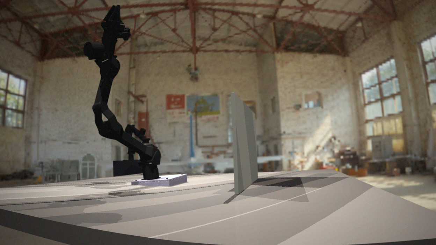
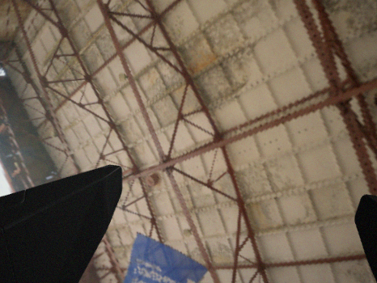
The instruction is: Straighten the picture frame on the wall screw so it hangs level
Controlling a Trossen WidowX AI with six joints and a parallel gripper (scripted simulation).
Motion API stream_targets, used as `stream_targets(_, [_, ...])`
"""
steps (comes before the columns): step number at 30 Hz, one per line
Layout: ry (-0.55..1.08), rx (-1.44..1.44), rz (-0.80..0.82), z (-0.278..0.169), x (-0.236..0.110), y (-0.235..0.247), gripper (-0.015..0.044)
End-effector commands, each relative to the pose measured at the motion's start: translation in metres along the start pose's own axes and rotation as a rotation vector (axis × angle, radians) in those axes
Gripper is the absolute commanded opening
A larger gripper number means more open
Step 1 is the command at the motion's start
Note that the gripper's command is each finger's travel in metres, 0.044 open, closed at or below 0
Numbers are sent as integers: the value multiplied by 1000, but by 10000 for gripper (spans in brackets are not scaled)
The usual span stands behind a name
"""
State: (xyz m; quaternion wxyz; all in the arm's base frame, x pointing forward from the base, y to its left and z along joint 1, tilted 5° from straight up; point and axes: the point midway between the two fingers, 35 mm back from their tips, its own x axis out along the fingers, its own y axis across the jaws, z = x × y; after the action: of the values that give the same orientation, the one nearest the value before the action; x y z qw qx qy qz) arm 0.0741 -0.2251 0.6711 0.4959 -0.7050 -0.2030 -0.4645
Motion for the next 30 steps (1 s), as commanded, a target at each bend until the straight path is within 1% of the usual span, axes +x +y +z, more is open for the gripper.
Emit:
stream_targets(1, [-4, -11, -3, 2, -1, -1, 374])
stream_targets(5, [-94, -224, -63, 35, -22, -24, 269])
stream_targets(6, [-121, -289, -80, 46, -28, -29, 260])
stream_targets(11, [-259, -613, -163, 104, -66, -43, 260])
stream_targets(17, [-436, -998, -255, 176, -119, -34, 260])
stream_targets(23, [-635, -1370, -344, 241, -179, 2, 260])
stream_targets(30, [-911, -1769, -453, 297, -257, 70, 260])
